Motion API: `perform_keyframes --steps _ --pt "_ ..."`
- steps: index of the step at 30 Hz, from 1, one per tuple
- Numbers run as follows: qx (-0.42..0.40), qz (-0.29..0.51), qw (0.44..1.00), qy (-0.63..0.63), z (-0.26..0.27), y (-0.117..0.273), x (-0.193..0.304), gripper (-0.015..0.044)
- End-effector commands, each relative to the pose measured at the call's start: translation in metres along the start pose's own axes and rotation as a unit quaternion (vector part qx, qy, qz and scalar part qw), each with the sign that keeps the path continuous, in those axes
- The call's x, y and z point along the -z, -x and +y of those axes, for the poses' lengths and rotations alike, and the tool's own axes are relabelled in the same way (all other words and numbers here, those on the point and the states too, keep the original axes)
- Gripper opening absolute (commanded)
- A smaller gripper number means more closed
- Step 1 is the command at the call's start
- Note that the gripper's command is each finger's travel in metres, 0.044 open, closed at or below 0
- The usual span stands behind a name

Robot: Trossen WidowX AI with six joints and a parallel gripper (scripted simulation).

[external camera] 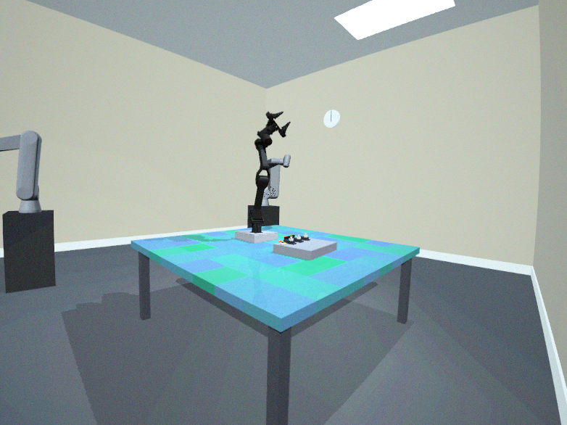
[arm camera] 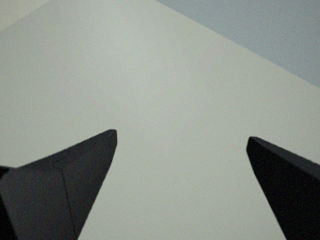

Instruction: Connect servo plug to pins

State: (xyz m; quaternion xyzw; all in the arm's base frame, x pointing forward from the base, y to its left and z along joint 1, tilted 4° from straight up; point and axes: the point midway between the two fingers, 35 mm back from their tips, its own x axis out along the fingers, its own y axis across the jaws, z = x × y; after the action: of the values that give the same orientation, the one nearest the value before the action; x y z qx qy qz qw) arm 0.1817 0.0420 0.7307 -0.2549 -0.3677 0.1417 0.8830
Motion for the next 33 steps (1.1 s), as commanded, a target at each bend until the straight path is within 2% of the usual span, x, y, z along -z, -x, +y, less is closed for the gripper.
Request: perform_keyframes --steps 1,11,20,33 --pt "0.001 0.000 1.000 0.003 0.000 0.000 0.000 0.0374" --pt "0.037 0.001 0.995 0.090 -0.012 0.010 -0.008 0.0115" --pt "0.080 0.005 0.975 0.209 -0.024 0.023 -0.022 0.0115" --pt "0.142 0.023 0.909 0.390 -0.033 0.044 -0.045 0.0115"
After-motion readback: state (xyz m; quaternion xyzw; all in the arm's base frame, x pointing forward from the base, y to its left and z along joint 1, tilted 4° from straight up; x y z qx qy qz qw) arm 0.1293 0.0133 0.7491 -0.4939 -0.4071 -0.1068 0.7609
